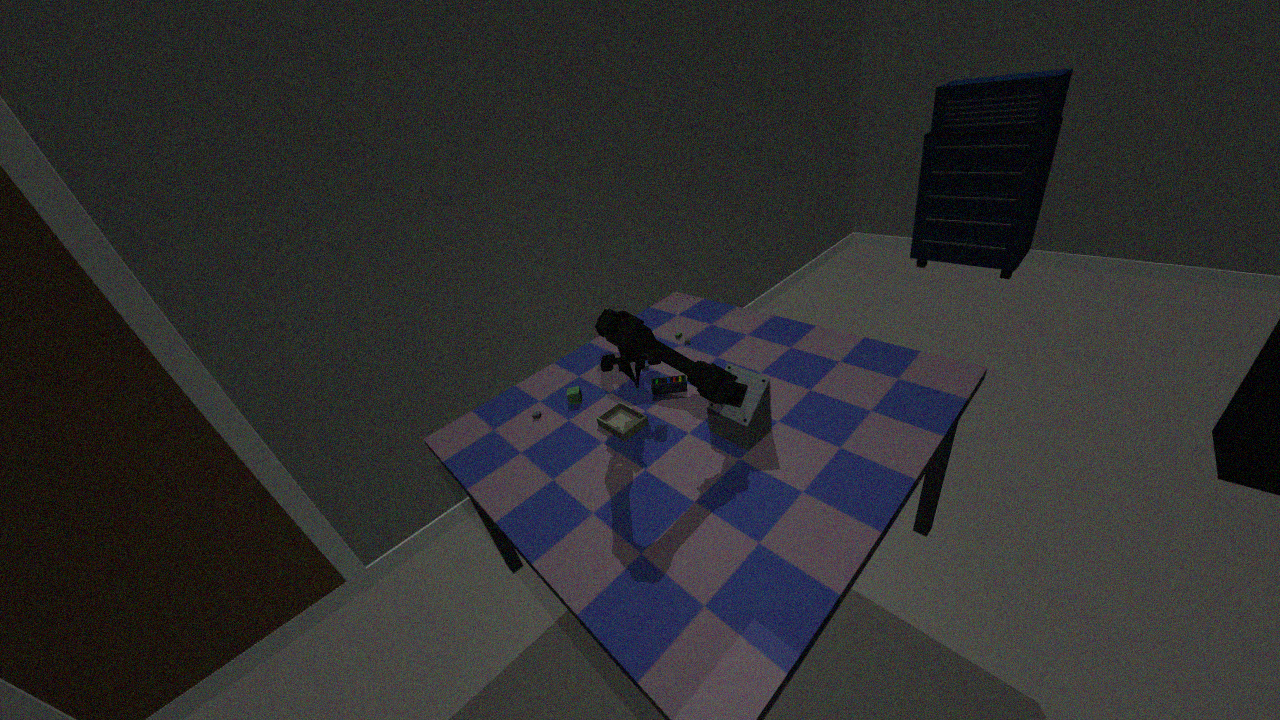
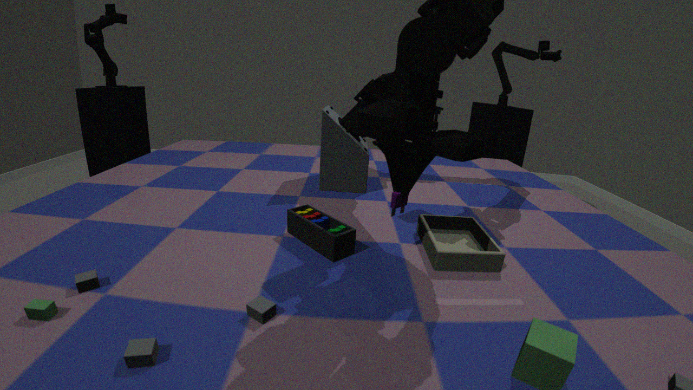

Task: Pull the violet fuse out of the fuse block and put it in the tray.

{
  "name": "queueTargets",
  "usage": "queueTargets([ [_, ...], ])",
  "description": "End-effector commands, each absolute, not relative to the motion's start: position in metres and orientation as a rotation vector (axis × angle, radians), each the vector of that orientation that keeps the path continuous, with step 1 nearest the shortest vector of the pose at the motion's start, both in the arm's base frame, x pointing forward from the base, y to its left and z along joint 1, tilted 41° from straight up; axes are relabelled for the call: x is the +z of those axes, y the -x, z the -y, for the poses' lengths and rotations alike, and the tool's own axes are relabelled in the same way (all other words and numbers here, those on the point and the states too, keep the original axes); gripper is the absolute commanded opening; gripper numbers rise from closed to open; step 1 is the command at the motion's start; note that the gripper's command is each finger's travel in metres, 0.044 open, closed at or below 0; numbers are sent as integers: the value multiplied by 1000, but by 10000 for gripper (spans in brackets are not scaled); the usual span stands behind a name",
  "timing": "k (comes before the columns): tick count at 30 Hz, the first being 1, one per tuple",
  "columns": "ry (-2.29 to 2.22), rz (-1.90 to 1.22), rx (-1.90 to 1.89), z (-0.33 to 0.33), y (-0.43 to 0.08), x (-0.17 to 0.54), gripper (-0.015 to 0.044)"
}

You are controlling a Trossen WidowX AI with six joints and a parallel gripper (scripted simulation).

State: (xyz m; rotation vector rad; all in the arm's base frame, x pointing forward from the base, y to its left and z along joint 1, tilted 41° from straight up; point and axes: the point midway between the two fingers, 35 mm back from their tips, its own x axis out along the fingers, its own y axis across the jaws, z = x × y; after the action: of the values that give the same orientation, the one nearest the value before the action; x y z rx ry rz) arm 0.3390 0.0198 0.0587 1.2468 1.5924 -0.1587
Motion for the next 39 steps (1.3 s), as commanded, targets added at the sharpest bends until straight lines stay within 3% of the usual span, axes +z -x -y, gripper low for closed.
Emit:
queueTargets([
  [1,-1256,-1592,-156,-44,-337,80,0],
  [12,-1273,-1598,-134,-101,-322,127,0],
  [39,-1274,-1599,-132,-124,-326,100,0],
])
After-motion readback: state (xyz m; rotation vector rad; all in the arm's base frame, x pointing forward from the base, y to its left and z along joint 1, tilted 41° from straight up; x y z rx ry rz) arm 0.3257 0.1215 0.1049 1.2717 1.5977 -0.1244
